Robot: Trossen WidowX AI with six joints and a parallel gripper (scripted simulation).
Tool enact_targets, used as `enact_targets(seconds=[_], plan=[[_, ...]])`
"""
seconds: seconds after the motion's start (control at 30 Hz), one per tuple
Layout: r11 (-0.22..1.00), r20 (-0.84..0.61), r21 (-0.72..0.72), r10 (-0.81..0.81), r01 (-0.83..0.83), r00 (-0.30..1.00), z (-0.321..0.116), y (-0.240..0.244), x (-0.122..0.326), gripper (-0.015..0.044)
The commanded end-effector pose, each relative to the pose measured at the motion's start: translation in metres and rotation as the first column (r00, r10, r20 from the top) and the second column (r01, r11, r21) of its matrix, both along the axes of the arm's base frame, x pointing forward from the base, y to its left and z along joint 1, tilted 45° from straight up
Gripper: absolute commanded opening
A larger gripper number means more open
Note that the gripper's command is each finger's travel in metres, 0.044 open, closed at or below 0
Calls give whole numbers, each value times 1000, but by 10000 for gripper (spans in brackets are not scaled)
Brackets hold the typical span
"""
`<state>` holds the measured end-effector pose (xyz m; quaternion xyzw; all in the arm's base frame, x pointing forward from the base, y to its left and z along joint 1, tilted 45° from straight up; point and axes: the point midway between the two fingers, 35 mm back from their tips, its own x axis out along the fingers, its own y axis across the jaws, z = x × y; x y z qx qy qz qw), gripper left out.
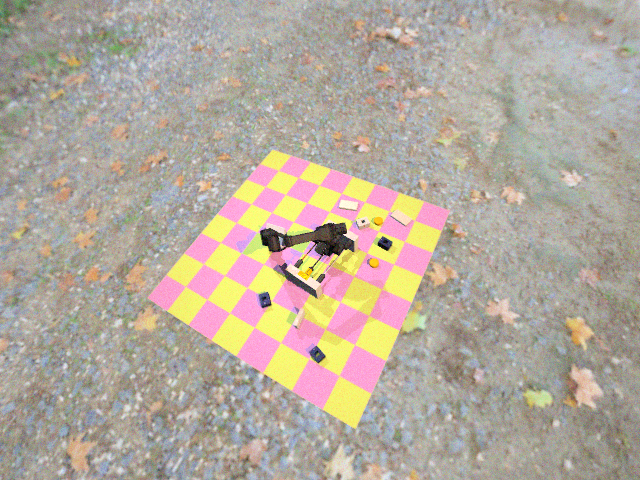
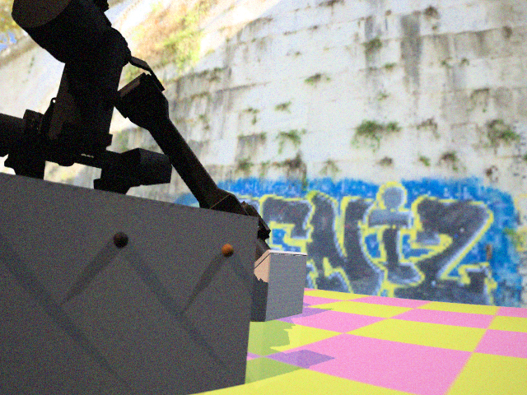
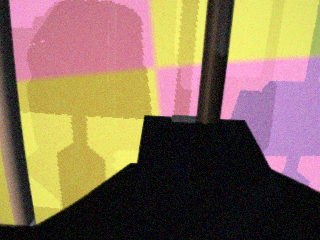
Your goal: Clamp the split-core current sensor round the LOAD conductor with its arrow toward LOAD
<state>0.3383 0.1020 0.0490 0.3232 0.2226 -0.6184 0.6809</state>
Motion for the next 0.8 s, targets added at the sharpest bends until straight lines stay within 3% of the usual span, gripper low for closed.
enact_targets(seconds=[0.0,0.37,0.7,0.77], plan=[[1000,7,6,-1,1,1000,1,2,1,0],[1000,4,3,0,0,1000,-6,-5,2,0],[1000,9,8,-9,9,1000,-3,-3,3,260],[1000,9,8,-9,9,1000,-3,-3,3,260]])
